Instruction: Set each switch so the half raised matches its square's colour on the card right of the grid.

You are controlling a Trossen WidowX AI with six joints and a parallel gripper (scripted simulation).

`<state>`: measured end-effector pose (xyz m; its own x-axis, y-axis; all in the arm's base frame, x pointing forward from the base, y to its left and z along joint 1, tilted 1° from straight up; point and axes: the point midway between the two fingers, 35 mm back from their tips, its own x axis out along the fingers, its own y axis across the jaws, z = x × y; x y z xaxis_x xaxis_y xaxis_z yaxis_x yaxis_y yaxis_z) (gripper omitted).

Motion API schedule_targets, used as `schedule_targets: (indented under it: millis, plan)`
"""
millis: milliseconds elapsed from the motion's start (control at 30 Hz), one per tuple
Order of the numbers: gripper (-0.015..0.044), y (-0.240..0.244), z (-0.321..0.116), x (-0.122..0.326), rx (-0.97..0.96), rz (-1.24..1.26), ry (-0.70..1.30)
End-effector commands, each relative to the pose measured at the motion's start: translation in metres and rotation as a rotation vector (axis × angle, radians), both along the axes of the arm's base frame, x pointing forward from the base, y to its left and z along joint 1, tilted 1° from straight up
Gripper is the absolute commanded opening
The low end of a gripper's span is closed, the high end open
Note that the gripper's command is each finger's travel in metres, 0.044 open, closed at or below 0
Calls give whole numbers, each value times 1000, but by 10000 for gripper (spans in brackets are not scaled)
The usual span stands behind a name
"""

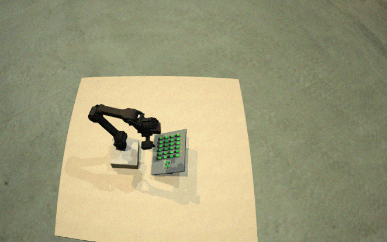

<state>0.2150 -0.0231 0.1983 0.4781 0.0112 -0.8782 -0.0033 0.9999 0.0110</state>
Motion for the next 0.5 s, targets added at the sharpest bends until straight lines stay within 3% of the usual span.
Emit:
schedule_targets:
  millis: [0, 233, 467]
  plan:
    - [374, 1, -2, 1, 0, 1, 1]
    - [190, 44, -75, 32, -14, -1, -11]
    - [6, 49, -88, 37, -15, -8, -12]
